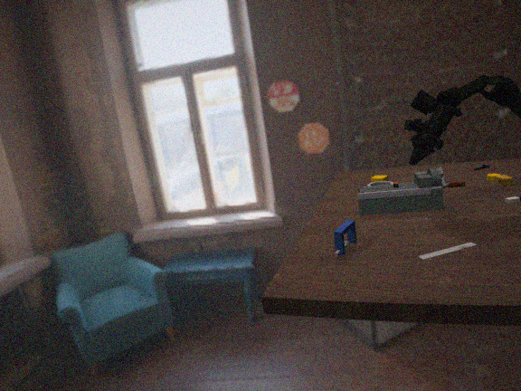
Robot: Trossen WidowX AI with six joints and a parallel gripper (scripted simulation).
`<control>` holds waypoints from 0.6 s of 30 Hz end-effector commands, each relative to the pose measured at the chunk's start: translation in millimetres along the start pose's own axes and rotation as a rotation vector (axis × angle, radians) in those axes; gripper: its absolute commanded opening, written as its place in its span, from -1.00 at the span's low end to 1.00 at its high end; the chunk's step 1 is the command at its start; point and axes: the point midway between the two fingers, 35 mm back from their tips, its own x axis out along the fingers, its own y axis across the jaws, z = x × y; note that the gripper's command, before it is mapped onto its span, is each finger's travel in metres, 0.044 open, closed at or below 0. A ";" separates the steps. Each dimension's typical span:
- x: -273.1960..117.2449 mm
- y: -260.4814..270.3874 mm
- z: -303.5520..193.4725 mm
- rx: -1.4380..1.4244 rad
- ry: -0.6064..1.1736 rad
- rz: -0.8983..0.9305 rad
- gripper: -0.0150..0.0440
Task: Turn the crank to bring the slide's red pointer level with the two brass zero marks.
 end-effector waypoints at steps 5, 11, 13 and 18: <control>0.0 -0.1 0.0 0.000 0.000 -0.001 0.67; 0.0 -0.1 0.0 0.000 0.000 -0.001 0.91; 0.0 -0.1 0.0 0.000 0.000 -0.001 0.73; 0.0 -0.1 0.0 0.000 0.000 -0.001 0.29</control>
